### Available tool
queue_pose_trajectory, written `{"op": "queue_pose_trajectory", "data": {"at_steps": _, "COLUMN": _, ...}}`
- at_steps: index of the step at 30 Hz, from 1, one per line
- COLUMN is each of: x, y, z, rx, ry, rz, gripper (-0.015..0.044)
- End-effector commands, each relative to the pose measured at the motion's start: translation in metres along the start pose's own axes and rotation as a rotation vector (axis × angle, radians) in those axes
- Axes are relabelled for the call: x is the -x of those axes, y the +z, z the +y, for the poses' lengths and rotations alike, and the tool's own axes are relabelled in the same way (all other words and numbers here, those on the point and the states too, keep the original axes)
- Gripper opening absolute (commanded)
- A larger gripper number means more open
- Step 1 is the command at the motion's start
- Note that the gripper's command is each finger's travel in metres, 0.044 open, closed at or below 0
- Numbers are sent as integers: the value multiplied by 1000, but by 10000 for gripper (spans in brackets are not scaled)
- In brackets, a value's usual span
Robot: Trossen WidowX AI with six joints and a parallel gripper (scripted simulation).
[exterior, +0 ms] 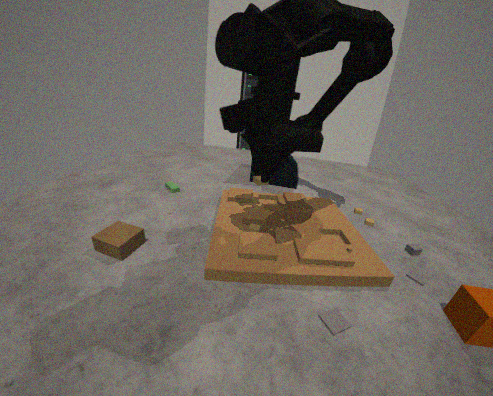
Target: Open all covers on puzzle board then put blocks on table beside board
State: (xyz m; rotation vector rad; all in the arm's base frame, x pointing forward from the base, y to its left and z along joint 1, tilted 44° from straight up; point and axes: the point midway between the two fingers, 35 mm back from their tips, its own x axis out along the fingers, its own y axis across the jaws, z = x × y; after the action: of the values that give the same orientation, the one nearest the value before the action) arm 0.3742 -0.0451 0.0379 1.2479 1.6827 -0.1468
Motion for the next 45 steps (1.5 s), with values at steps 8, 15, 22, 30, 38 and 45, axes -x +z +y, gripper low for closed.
{"op": "queue_pose_trajectory", "data": {"at_steps": 8, "x": -1, "y": 31, "z": -31, "rx": 4, "ry": -7, "rz": -1, "gripper": 80}}
{"op": "queue_pose_trajectory", "data": {"at_steps": 15, "x": -2, "y": 49, "z": -52, "rx": 5, "ry": -7, "rz": 1, "gripper": 80}}
{"op": "queue_pose_trajectory", "data": {"at_steps": 22, "x": -4, "y": 64, "z": -75, "rx": 6, "ry": -6, "rz": 5, "gripper": 80}}
{"op": "queue_pose_trajectory", "data": {"at_steps": 30, "x": -6, "y": 80, "z": -102, "rx": 8, "ry": -2, "rz": 12, "gripper": 80}}
{"op": "queue_pose_trajectory", "data": {"at_steps": 38, "x": -10, "y": 94, "z": -130, "rx": 11, "ry": 4, "rz": 21, "gripper": 80}}
{"op": "queue_pose_trajectory", "data": {"at_steps": 45, "x": -13, "y": 100, "z": -146, "rx": 13, "ry": 9, "rz": 26, "gripper": 80}}
